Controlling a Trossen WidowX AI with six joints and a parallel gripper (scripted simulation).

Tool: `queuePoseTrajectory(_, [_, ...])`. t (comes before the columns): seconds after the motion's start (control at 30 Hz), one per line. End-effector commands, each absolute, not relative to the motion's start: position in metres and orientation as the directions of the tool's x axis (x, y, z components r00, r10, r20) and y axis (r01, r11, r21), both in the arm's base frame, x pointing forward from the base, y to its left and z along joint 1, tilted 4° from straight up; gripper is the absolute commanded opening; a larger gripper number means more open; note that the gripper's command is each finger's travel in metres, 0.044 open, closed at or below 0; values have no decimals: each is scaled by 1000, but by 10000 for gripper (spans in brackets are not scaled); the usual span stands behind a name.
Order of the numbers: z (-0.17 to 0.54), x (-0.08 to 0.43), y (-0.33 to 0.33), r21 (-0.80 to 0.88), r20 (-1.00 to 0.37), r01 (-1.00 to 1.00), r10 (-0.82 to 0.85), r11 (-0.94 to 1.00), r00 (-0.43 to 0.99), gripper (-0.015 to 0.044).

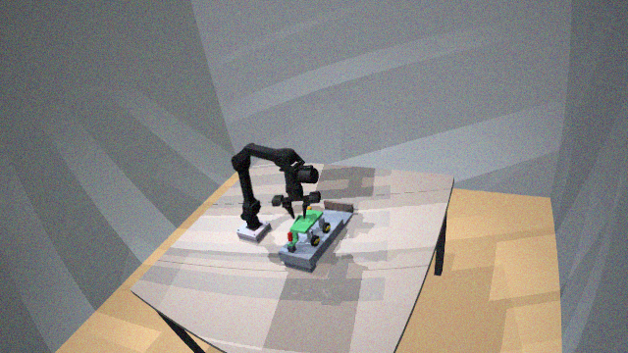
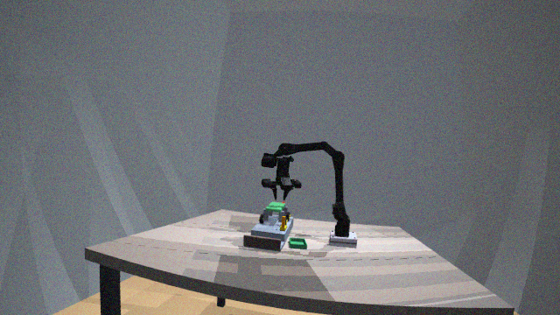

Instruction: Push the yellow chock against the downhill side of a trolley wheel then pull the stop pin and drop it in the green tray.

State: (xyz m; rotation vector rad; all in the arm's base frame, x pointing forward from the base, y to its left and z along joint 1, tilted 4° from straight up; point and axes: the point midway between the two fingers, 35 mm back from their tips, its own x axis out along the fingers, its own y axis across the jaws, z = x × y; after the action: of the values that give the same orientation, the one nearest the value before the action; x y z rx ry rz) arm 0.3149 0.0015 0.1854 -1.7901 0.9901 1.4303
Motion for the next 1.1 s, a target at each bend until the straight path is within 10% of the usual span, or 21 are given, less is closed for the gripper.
queuePoseTrajectory(0.0, [189, 317, -31, -37, -974, -948, -201, -315, 105, 190])
queuePoseTrajectory(1.07, [163, 317, -68, -57, -970, -992, -228, -116, 82, 190])
